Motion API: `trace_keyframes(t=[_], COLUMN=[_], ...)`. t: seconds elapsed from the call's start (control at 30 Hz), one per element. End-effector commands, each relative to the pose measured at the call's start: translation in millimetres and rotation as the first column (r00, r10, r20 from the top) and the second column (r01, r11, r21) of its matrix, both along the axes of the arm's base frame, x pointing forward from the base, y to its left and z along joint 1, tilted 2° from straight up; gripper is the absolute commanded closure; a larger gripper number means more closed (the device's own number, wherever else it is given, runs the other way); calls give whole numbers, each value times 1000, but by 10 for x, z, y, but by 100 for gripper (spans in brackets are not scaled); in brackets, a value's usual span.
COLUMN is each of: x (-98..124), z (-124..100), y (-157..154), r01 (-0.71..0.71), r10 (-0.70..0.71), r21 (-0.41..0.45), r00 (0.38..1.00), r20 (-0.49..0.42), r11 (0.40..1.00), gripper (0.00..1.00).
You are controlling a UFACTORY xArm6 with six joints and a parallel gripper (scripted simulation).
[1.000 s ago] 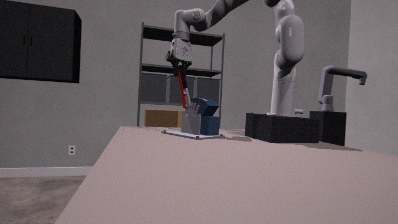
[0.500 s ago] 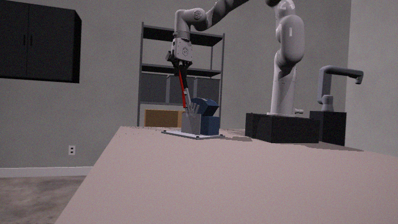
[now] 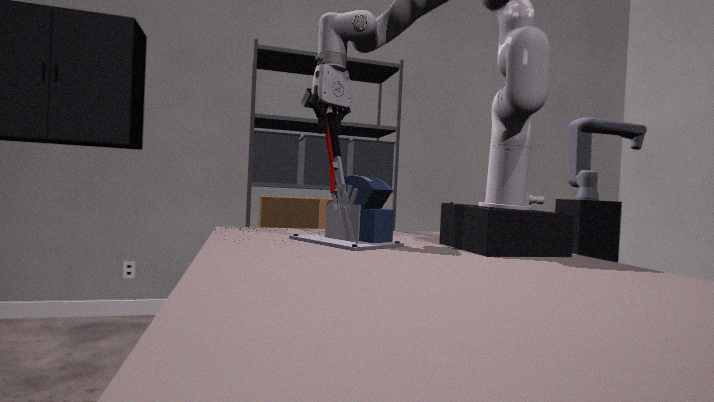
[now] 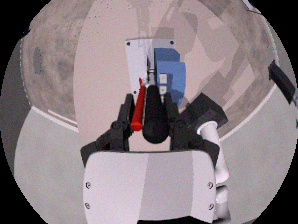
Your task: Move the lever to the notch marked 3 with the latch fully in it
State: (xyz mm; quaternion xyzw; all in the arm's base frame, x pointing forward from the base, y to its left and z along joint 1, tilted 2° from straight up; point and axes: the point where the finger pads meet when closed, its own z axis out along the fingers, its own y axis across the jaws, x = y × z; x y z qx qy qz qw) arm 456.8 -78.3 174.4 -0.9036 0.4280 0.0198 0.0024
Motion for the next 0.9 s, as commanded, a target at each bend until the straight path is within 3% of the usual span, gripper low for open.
trace_keyframes(t=[0.0, 0.87], x=[-54, -317], z=[54, 140], y=[76, 398], r01=[0, 0], r10=[0, 0], r21=[-1, -1], r00=[1000, 1000], r20=[5, 5], r11=[1000, 1000], gripper=[100, 100])
